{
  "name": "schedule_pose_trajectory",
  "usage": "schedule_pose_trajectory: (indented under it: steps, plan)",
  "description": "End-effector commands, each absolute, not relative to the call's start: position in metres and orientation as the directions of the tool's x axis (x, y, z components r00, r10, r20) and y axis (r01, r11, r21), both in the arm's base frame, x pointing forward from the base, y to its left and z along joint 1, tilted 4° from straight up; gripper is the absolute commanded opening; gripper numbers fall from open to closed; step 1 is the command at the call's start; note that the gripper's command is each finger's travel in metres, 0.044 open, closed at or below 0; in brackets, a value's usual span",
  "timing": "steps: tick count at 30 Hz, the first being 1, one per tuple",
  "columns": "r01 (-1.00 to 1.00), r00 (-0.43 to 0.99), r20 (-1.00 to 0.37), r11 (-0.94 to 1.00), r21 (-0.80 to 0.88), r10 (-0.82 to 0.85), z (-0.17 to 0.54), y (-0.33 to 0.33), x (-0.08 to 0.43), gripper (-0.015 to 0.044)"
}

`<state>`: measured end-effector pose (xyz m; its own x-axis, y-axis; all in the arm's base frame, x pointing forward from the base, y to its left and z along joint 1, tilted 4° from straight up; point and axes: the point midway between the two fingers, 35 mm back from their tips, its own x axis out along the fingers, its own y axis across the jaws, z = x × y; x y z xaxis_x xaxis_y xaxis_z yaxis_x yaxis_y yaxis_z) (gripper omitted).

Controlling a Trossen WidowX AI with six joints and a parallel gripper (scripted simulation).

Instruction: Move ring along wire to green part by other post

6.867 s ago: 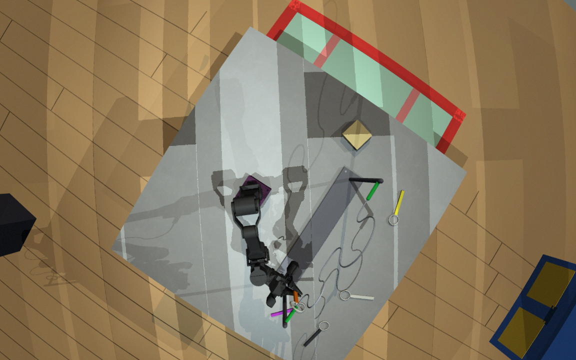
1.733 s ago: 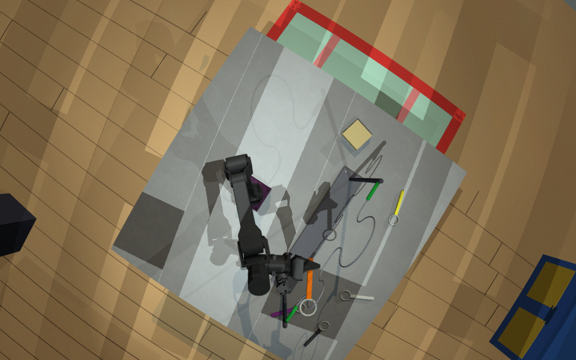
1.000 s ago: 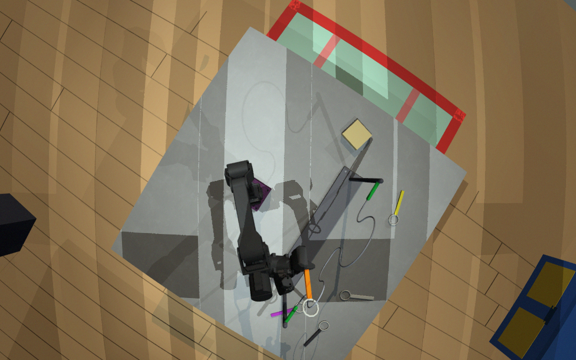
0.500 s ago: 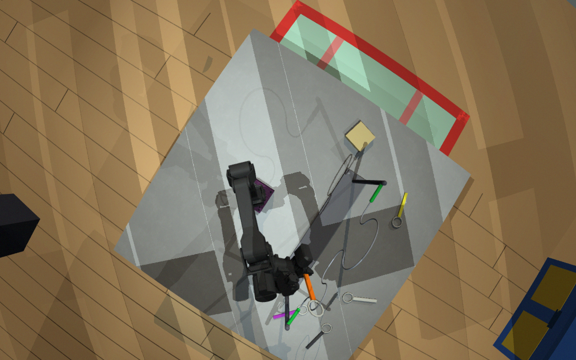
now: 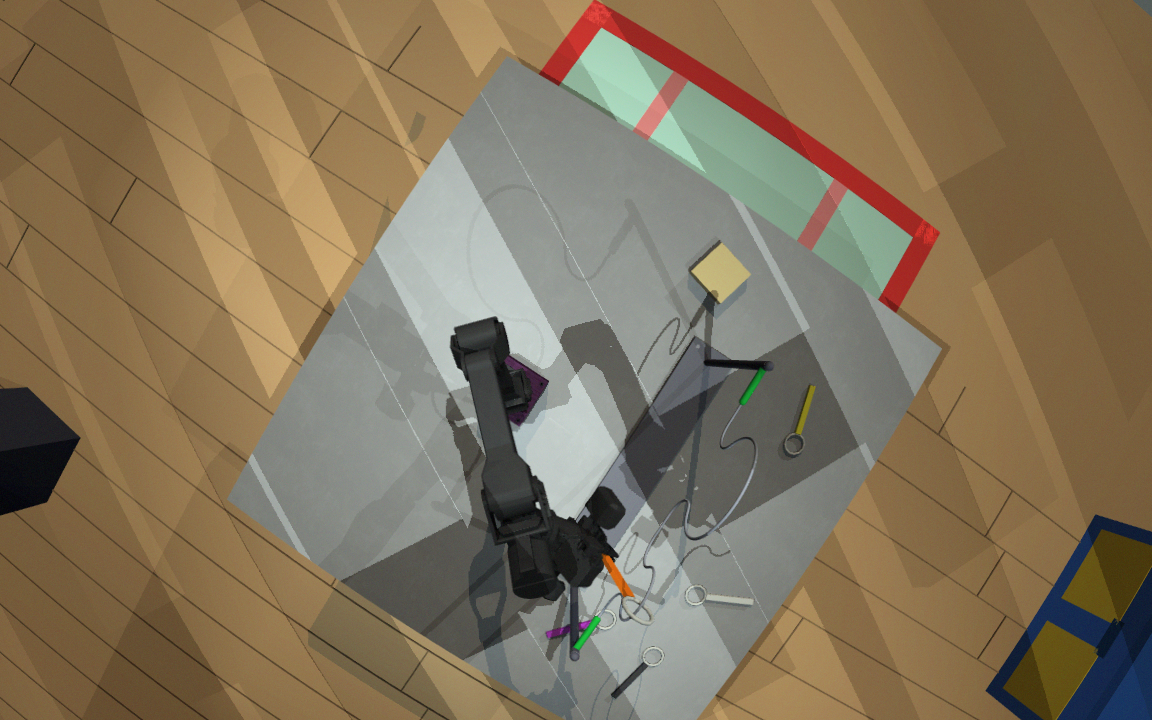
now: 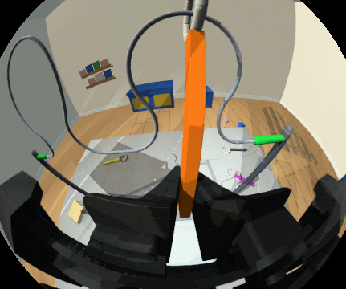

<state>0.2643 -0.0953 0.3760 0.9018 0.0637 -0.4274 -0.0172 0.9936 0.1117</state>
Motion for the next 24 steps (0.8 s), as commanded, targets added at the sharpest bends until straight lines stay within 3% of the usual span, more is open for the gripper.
schedule_pose_trajectory:
  steps: [1,24]
  plan:
    - [-0.009,0.902,-0.43,1.0,0.02,0.017,0.374,-0.1,0.265,-0.015]
    - [0.048,0.91,-0.339,0.873,-0.485,-0.239,0.38,-0.131,0.266,-0.015]
